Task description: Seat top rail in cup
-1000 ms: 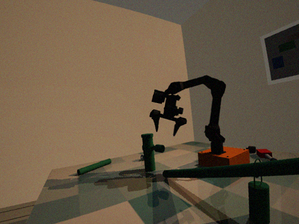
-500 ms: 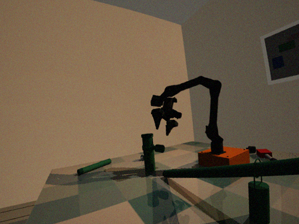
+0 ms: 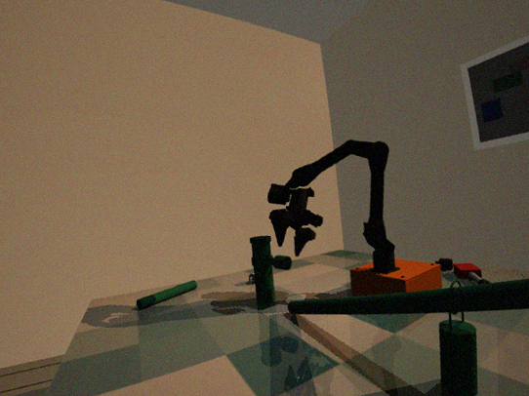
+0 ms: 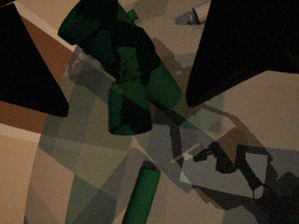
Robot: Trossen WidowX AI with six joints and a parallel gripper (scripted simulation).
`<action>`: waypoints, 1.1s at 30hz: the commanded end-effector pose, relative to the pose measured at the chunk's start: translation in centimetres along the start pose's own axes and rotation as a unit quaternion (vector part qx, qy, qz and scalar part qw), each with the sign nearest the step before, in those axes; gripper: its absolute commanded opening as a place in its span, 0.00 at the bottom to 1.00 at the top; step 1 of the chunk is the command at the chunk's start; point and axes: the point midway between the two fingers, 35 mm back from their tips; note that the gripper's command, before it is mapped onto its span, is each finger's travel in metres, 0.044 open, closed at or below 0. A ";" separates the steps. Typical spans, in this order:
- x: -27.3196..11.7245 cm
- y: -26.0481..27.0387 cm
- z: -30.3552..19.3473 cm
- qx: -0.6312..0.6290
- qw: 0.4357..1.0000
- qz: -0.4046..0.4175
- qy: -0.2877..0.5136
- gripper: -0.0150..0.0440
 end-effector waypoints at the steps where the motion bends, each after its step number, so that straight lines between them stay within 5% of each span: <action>1: 0.1 -0.1 -0.1 -0.005 1.000 -0.004 0.005 1.00; 33: 5.3 -0.2 -0.3 -0.005 1.000 -0.005 0.005 1.00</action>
Point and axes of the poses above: the point midway between the two fingers, 35 mm back from their tips, its own x axis out along the fingers, its own y axis across the jaws, z = x × y, and after that the axes turned 4 degrees about -x, right-handed
